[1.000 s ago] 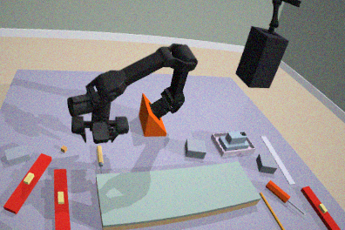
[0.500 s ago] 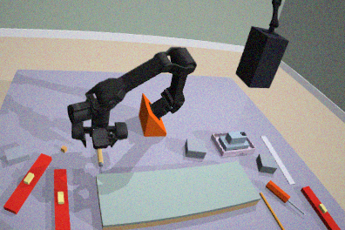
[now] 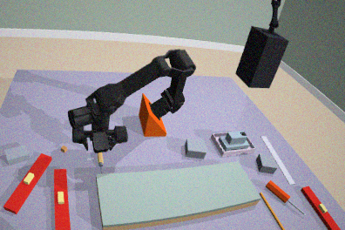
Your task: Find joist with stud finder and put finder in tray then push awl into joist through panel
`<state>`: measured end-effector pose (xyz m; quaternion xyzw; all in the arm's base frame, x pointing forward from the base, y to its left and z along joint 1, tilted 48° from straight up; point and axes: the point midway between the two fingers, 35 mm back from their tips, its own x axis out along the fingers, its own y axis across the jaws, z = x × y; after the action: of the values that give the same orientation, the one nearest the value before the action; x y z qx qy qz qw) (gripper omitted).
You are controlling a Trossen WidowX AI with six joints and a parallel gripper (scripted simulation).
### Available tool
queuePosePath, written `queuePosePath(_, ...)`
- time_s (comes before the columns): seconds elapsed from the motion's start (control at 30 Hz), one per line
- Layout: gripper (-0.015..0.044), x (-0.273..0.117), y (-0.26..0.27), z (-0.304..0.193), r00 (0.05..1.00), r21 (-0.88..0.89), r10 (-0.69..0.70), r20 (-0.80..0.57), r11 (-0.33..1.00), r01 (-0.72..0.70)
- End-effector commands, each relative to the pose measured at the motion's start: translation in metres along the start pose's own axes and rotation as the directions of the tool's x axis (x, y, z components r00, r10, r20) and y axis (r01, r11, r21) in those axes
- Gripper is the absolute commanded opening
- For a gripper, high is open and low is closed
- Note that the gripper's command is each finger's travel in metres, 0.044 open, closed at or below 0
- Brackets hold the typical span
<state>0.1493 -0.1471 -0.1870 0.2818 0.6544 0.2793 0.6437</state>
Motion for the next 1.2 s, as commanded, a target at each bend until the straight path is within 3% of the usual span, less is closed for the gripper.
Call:
queuePosePath(0.0, 0.0309, 0.002, 0.001, 0.000, 1.000, 0.007, 0.004, 0.002, 1.000, -0.004)
queuePosePath(0.33, 0.0046, 0.002, 0.001, 0.000, 1.000, 0.007, 0.004, 0.002, 1.000, -0.004)
queuePosePath(0.63, 0.0000, -0.009, -0.001, 0.000, 1.000, 0.007, 0.003, 0.002, 1.000, -0.003)
queuePosePath(1.17, 0.0000, -0.112, -0.002, -0.008, 1.000, 0.009, 0.001, 0.000, 1.000, -0.001)
